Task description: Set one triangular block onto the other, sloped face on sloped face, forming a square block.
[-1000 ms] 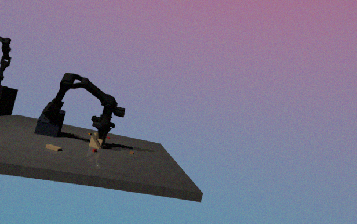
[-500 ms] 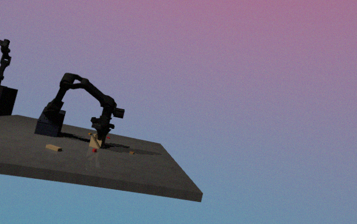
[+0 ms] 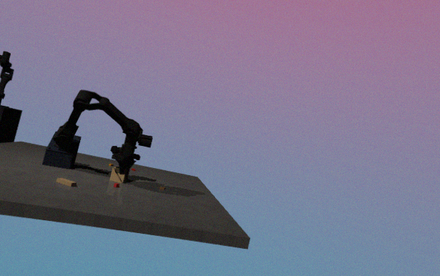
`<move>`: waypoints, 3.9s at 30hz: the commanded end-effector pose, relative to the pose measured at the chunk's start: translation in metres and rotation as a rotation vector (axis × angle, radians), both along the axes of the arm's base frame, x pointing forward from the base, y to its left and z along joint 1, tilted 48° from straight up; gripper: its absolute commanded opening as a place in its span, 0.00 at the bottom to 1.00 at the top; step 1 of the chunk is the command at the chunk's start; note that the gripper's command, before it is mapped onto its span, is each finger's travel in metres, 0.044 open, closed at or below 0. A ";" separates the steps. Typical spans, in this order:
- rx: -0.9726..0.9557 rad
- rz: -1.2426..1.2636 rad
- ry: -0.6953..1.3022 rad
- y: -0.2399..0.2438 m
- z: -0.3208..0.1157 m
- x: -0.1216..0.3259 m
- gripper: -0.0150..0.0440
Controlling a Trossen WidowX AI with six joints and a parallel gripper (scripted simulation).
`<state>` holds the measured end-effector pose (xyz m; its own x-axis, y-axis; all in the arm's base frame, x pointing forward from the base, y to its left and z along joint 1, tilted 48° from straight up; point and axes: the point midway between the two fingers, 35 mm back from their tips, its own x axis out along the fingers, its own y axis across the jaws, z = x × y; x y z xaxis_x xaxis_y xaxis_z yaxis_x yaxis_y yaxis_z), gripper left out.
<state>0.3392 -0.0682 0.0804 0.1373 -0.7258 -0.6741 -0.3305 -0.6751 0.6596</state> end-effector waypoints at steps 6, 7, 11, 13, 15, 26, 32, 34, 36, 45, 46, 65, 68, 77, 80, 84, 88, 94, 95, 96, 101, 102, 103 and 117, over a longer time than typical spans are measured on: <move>0.003 0.002 0.005 -0.002 -0.003 -0.002 0.25; 0.003 0.002 0.005 -0.002 -0.003 -0.002 0.25; 0.003 0.002 0.005 -0.002 -0.003 -0.002 0.25; 0.003 0.002 0.005 -0.002 -0.003 -0.002 0.25; 0.003 0.002 0.005 -0.002 -0.003 -0.002 0.25; 0.005 0.004 0.005 -0.003 -0.003 -0.002 0.25; 0.006 0.004 0.005 -0.003 -0.004 -0.002 0.25; 0.007 0.004 0.005 -0.003 -0.004 -0.002 0.25; 0.007 0.005 0.005 -0.004 -0.005 -0.002 0.25; 0.007 0.004 0.004 -0.004 -0.004 -0.002 0.25; 0.008 0.005 0.004 -0.004 -0.004 -0.002 0.25; 0.005 0.002 0.003 -0.004 -0.004 -0.002 1.00; 0.005 0.002 0.003 -0.004 -0.004 -0.002 1.00; 0.015 0.003 0.005 0.035 0.028 -0.004 1.00; 0.011 0.003 0.006 0.069 0.061 -0.014 1.00; 0.009 0.003 0.006 0.076 0.069 -0.017 1.00; 0.009 0.003 0.006 0.076 0.069 -0.017 1.00; 0.009 0.018 0.004 0.074 0.063 -0.013 1.00; 0.009 0.018 0.004 0.074 0.063 -0.013 1.00; 0.009 0.018 0.004 0.074 0.063 -0.013 1.00; 0.009 0.018 0.004 0.074 0.063 -0.013 1.00; 0.009 0.018 0.004 0.074 0.063 -0.013 1.00; 0.009 0.018 0.004 0.074 0.063 -0.013 1.00; 0.009 0.018 0.004 0.074 0.063 -0.013 1.00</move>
<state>0.3257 0.0059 0.1439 0.1465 -0.7177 -0.6808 -0.3187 -0.6858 0.6543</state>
